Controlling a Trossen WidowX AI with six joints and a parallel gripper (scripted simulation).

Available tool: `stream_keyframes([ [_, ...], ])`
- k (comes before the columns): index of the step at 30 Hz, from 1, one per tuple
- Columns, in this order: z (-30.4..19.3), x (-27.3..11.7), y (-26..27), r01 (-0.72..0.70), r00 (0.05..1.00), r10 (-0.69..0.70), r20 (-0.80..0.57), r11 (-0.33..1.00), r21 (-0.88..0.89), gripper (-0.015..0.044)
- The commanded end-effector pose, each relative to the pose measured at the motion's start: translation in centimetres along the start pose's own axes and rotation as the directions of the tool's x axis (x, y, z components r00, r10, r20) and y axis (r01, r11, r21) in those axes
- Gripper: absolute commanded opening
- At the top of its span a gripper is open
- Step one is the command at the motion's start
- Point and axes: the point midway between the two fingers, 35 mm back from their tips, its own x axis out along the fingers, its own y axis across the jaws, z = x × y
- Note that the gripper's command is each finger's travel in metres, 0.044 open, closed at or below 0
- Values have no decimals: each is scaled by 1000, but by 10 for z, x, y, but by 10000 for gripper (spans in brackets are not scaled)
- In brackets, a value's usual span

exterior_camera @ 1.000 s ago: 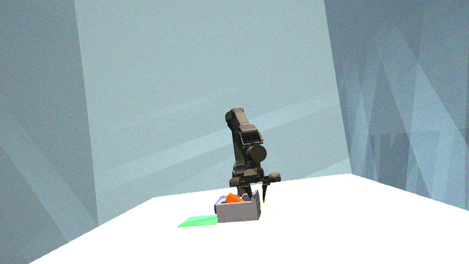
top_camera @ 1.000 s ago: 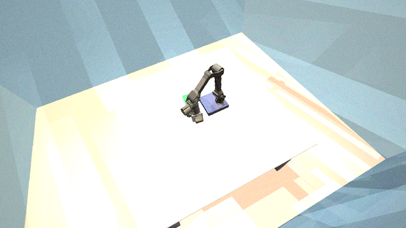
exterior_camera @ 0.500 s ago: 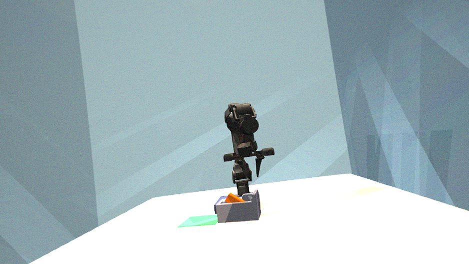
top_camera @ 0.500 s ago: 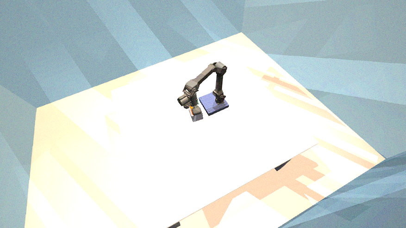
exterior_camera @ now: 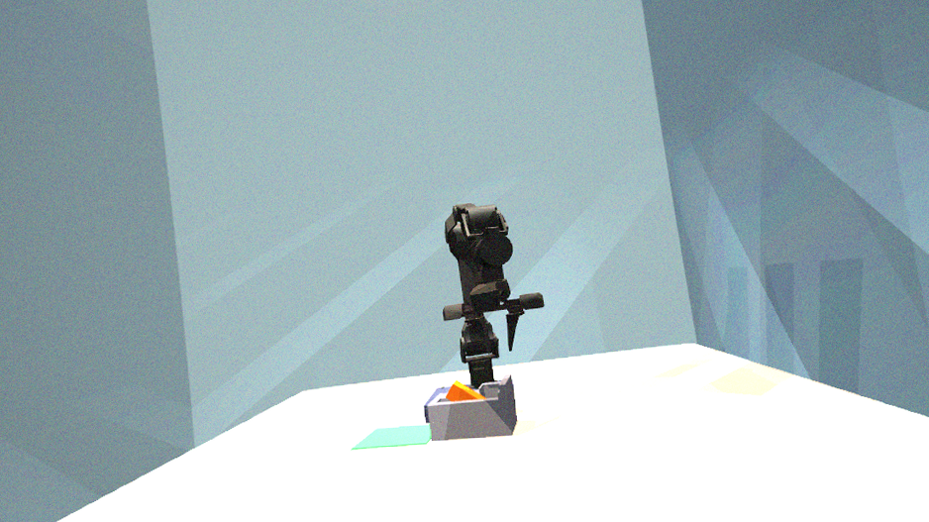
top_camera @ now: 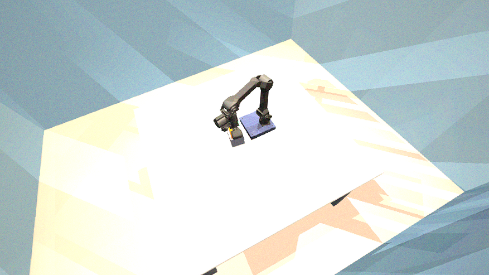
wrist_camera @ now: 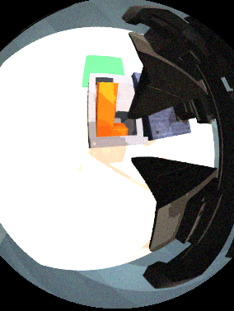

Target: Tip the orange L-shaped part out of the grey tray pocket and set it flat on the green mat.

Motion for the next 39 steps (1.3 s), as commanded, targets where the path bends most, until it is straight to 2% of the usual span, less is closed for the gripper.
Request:
stream_keyframes([
  [1, 0, 0, 0, -1, 1000, 1, 2, 1000, 1, 180],
  [7, 0, 0, 0, -1, 1000, 1, 2, 1000, 1, 180],
  [8, 0, 0, -1, 0, 1000, 0, 2, 1000, -13, 206],
  [11, 2, -1, -7, 1, 1000, -1, 2, 991, -131, 280],
  [14, 4, -1, -18, 4, 1000, -4, 0, 941, -337, 280],
  [18, 7, -2, -34, 5, 1000, -8, -2, 789, -614, 280],
  [23, 9, -3, -55, 1, 1000, -13, -6, 489, -872, 280],
  [28, 9, -5, -75, -9, 1000, -17, -11, 118, -993, 280],
  [30, 9, -5, -80, -11, 1000, -18, -12, 33, -999, 280],
  [32, 9, -5, -81, -12, 1000, -18, -12, -3, -1000, 280],
  [39, 9, -5, -81, -12, 1000, -18, -12, -3, -1000, 280],
])
